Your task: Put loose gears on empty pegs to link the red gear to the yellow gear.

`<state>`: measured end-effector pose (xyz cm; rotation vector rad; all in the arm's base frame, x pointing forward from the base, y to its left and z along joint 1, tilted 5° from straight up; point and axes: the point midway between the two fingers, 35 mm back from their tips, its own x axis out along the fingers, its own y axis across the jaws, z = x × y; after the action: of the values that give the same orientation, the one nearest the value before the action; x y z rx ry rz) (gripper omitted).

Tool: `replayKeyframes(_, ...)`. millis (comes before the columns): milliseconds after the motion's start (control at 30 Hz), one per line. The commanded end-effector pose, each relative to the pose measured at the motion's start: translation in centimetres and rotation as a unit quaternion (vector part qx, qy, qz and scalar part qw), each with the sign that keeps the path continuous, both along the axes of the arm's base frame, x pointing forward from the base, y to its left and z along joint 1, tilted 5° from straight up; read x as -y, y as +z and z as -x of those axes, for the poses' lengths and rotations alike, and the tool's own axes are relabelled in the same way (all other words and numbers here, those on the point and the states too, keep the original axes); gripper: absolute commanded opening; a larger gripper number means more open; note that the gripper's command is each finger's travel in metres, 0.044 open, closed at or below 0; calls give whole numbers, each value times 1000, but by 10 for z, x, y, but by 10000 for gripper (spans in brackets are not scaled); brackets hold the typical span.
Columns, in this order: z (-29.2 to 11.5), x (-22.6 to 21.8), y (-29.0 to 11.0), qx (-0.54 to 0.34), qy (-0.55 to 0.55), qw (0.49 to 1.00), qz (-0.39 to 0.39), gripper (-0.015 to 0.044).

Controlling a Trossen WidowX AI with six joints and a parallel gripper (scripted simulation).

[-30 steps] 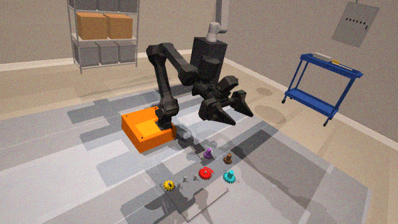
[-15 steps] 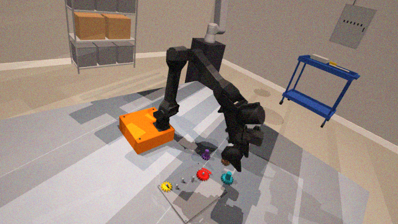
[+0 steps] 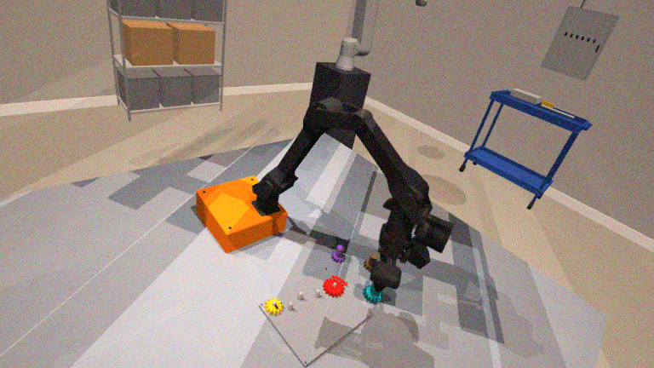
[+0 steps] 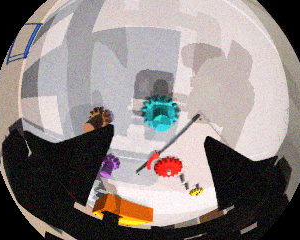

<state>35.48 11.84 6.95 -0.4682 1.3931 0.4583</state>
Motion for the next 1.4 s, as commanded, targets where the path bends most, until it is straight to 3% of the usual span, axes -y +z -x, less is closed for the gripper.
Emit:
replayKeyframes(0, -2, 0, -11, -5, 4, 1000, 5, 440)
replayKeyframes(1033, -5, 0, -38, -5, 4, 1000, 5, 440)
replayKeyframes(1367, -5, 0, -38, -5, 4, 1000, 5, 177)
